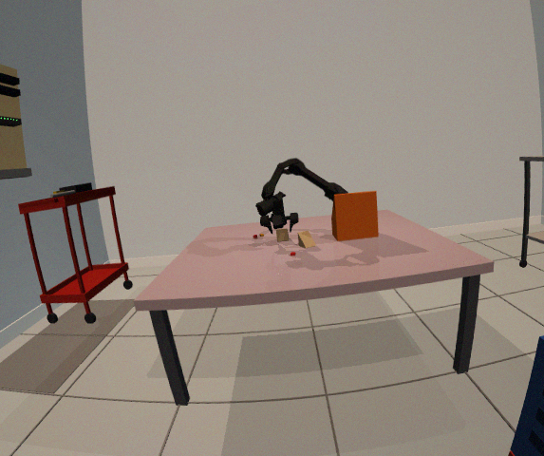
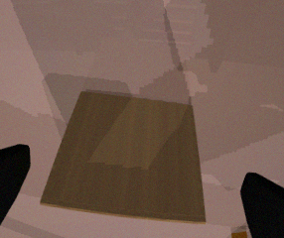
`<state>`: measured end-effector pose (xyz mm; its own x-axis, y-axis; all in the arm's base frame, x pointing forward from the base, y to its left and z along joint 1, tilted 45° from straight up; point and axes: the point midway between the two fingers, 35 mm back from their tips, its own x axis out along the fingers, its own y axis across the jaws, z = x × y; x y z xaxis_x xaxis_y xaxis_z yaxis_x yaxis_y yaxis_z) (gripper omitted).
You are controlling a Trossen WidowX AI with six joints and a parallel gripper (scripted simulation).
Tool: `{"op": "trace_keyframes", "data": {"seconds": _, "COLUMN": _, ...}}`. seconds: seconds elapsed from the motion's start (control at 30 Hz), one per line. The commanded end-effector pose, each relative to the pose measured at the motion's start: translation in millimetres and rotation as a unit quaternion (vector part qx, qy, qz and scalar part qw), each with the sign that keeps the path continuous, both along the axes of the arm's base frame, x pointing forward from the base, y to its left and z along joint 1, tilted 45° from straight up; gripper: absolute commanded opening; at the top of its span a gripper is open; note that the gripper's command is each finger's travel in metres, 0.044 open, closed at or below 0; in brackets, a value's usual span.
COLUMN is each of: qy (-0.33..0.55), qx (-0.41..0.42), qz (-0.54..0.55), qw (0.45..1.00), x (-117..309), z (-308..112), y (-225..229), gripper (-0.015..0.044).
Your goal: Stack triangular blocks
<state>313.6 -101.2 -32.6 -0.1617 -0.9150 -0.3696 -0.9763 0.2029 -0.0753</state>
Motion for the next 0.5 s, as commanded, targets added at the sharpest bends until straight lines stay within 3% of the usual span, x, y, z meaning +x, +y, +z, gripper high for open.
{"op": "trace_keyframes", "data": {"seconds": 0.0, "qy": 0.002, "qx": -0.003, "qz": 0.000, "qw": 1.000, "x": -2, "z": -1, "y": -6, "gripper": 0.0440}}
{"op": "trace_keyframes", "data": {"seconds": 0.47, "qy": 0.002, "qx": -0.008, "qz": -0.001, "qw": 1.000, "x": -8, "z": -7, "y": -28, "gripper": 0.0440}}
